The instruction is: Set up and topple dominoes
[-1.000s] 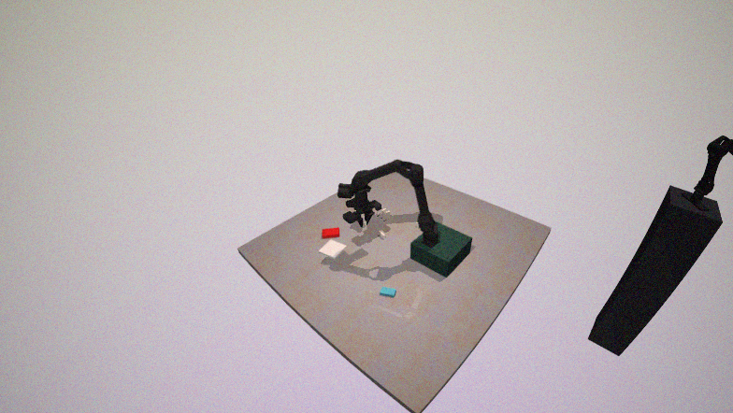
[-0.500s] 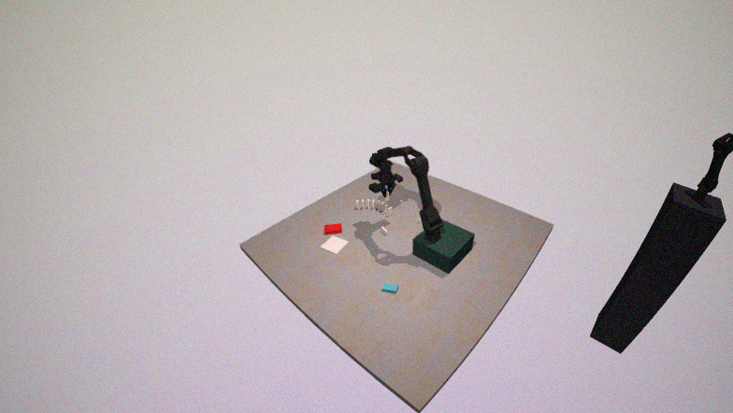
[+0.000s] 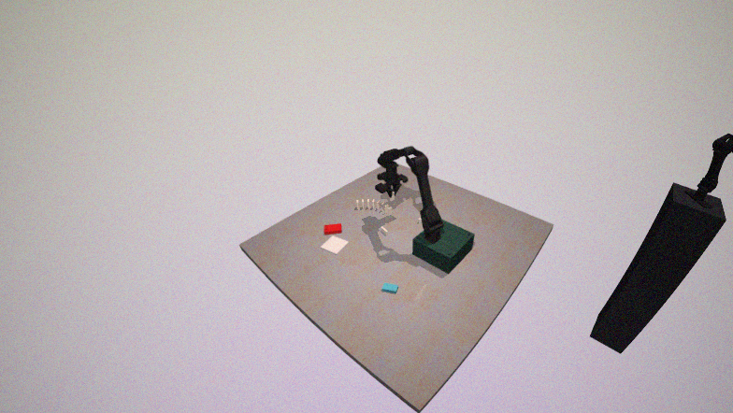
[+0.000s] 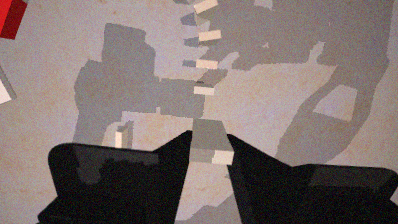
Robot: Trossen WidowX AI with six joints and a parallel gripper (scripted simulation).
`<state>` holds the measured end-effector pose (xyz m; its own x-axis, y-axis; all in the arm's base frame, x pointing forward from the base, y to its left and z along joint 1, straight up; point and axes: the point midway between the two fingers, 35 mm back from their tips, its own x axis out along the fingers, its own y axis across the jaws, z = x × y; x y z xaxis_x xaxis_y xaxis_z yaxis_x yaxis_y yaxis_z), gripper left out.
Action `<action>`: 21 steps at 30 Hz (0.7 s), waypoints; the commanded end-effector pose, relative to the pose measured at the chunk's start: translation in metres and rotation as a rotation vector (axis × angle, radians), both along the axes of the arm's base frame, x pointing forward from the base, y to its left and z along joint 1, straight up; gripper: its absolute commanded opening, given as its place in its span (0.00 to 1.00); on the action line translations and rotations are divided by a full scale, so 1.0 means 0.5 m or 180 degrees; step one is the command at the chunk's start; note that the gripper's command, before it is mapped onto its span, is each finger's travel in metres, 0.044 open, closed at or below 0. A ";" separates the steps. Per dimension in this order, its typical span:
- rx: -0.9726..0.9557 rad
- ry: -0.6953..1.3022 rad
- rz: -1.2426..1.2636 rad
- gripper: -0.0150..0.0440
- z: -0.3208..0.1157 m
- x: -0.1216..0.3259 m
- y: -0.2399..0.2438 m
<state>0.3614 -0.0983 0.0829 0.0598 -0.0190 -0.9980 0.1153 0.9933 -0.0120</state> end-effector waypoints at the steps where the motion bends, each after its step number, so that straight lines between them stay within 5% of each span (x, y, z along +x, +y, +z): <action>1: 0.0032 0.0075 0.0020 0.44 -0.058 -0.002 0.001; 12: 0.0031 0.0076 0.0020 0.44 -0.206 -0.008 0.003; 21: 0.0031 0.0076 0.0020 0.44 -0.215 -0.010 0.003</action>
<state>0.3571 -0.0972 -0.0231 0.0366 -0.0127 -0.9992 0.1147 0.9934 -0.0084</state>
